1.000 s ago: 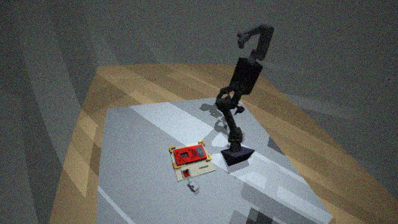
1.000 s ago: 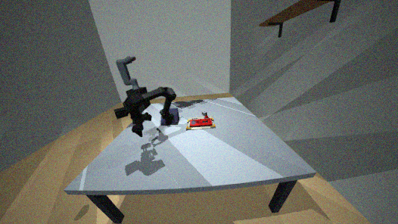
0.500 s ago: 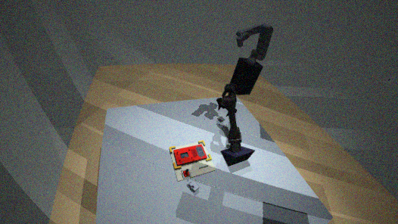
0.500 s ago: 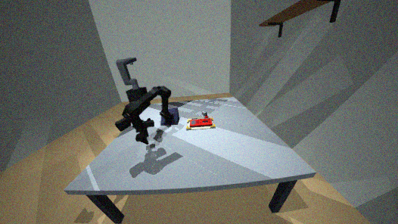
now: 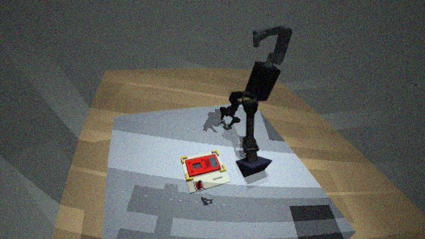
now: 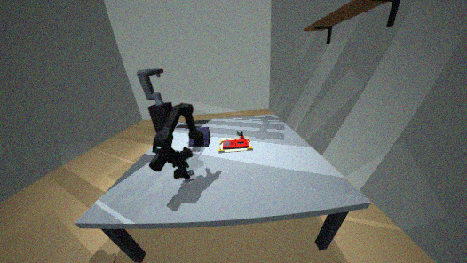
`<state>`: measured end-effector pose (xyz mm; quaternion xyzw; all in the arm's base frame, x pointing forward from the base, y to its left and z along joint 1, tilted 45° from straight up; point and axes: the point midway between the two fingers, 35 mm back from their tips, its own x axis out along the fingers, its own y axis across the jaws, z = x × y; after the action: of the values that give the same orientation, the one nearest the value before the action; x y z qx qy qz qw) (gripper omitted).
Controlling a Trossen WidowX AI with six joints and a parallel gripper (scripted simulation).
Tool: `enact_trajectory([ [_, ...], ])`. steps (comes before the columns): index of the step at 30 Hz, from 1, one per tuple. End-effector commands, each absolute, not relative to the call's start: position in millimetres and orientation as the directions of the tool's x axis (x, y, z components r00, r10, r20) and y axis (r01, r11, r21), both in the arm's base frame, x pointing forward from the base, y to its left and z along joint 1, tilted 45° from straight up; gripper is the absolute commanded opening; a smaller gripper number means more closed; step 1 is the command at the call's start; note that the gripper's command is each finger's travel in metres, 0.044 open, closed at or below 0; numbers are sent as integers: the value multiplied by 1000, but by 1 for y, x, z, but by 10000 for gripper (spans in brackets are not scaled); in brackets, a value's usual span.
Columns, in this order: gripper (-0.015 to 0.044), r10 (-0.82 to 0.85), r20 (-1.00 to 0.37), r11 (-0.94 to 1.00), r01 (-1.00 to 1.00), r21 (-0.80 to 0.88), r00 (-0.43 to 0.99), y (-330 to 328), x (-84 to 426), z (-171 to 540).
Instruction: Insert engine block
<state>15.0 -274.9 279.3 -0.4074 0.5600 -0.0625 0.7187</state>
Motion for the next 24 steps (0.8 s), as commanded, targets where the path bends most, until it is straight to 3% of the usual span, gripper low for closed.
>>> enact_trajectory([
  [1, 440, -508, -764, 679, -360, -640, 398, -285, 42, 276],
  [24, 440, -259, -825, 792, -380, -479, 502, -258, 230, 250],
])
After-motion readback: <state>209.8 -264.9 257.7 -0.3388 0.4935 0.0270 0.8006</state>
